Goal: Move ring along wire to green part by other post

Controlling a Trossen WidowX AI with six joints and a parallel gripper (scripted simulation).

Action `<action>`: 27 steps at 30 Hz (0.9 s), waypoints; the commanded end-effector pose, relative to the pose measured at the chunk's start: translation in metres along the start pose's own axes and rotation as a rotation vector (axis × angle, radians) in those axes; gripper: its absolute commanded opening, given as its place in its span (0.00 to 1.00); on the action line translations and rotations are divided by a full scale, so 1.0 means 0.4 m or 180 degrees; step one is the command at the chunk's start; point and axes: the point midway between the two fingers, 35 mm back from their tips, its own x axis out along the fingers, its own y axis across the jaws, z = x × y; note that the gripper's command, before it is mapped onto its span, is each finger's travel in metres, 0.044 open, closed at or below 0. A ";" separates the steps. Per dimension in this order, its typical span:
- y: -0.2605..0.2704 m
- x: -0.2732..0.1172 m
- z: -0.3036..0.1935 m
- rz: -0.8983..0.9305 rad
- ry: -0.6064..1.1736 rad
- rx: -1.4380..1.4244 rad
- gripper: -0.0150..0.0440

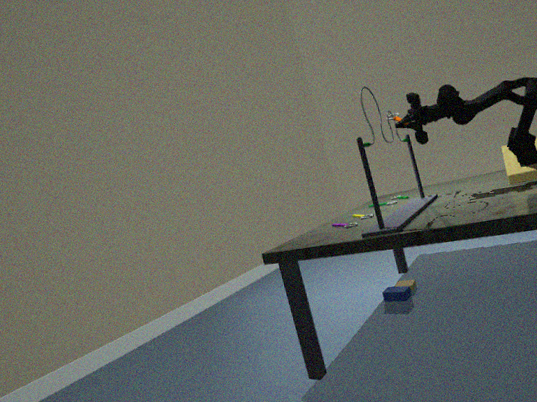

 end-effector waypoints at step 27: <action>0.085 0.000 0.024 0.0932 -0.0222 0.1691 0.00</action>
